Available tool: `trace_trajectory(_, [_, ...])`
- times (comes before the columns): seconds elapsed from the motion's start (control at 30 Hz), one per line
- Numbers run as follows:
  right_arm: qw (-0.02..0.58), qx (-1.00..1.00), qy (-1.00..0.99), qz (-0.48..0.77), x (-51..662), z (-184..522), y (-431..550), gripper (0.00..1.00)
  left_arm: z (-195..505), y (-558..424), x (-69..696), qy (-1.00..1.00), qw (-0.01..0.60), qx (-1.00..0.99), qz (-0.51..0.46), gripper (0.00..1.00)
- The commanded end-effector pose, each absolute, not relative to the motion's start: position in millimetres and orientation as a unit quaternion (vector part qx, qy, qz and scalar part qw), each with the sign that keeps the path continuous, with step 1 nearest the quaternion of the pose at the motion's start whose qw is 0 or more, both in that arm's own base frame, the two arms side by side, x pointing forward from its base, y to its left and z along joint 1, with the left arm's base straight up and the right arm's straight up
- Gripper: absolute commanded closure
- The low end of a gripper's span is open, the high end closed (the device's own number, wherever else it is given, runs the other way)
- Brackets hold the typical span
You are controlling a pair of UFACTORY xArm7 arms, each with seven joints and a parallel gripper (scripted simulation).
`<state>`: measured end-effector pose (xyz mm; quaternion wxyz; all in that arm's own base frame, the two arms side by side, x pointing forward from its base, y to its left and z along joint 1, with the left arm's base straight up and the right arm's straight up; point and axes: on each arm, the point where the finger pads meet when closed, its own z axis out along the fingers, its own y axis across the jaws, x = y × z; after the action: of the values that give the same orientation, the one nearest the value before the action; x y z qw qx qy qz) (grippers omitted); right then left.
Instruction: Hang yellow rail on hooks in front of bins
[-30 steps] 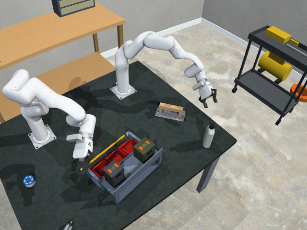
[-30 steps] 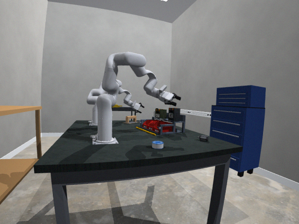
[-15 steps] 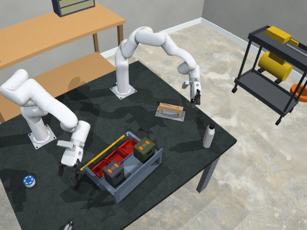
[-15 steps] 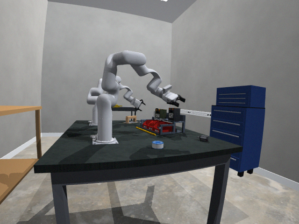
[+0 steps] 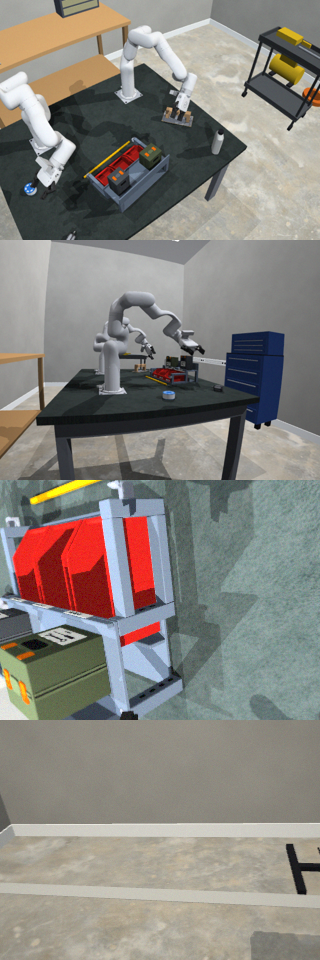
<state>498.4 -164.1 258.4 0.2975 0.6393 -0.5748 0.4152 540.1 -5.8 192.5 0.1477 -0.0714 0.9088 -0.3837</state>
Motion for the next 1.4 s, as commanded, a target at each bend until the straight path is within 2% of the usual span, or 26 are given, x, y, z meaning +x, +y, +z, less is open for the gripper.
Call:
trace_trajectory(0.0, [0.336,0.644,-0.587,0.357,471,256,-210,0.0,198,-73,522,0.932,0.134,0.056,-0.331,0.0])
trace_trajectory(0.23, [0.363,0.648,-0.601,0.296,438,251,-249,0.0,200,-140,503,0.937,0.114,0.186,-0.274,0.0])
trace_trajectory(0.3, [0.374,0.65,-0.61,0.255,415,249,-272,0.0,201,-189,489,0.933,0.104,0.241,-0.247,0.0])
trace_trajectory(0.6, [0.381,0.657,-0.633,0.15,351,242,-322,0.0,201,-233,479,0.921,0.085,0.319,-0.208,0.0])
trace_trajectory(0.8, [0.374,0.66,-0.643,0.105,321,240,-340,0.0,201,-254,473,0.912,0.077,0.356,-0.188,0.0])
trace_trajectory(1.37, [0.29,0.673,-0.679,-0.035,207,233,-384,0.0,201,-345,449,0.856,0.043,0.505,-0.101,0.0])
